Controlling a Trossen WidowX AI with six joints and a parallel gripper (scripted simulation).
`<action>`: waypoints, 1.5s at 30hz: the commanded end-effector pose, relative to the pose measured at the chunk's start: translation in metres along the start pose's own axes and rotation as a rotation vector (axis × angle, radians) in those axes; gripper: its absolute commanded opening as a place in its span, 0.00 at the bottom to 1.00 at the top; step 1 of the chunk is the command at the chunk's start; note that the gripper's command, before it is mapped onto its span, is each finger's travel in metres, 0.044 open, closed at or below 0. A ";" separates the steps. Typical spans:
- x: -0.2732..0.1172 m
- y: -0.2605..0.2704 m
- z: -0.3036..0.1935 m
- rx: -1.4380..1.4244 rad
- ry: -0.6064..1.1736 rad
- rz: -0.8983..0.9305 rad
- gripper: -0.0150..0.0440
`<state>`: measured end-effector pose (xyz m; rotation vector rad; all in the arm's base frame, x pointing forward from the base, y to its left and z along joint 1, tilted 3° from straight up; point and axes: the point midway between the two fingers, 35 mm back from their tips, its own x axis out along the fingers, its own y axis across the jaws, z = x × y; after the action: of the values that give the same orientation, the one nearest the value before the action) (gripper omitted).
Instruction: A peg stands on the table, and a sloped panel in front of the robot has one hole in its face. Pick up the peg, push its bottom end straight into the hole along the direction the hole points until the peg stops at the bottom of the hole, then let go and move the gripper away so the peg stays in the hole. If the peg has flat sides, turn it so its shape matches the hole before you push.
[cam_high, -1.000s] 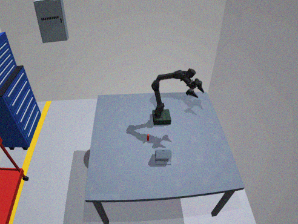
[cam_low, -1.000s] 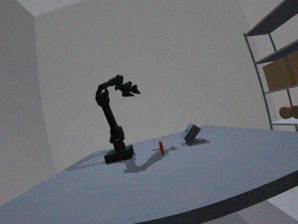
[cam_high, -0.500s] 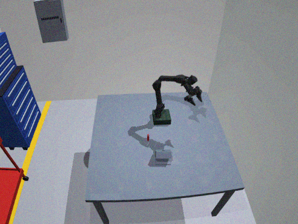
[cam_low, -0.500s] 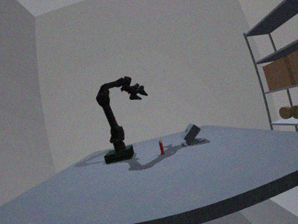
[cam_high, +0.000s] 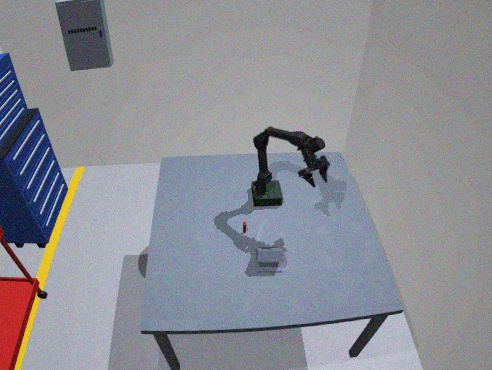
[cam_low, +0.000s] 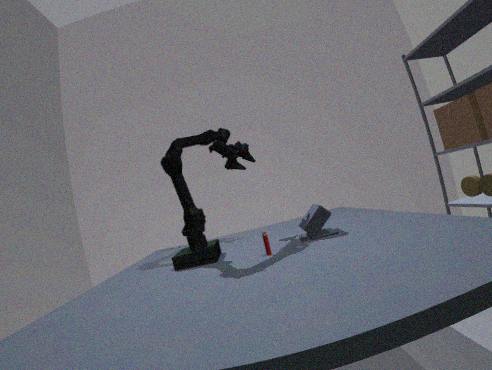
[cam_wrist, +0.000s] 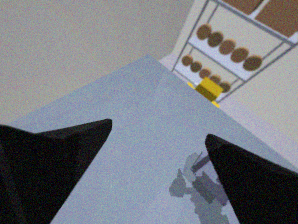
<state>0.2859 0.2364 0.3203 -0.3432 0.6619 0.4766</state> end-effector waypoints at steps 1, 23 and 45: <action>0.013 -0.011 -0.011 0.010 0.050 -0.013 1.00; 0.059 -0.092 -0.070 -0.039 0.279 -0.109 1.00; 0.078 -0.169 -0.146 -0.072 0.512 -0.125 1.00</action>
<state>0.3561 0.0647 0.1995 -0.5697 1.0681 0.2832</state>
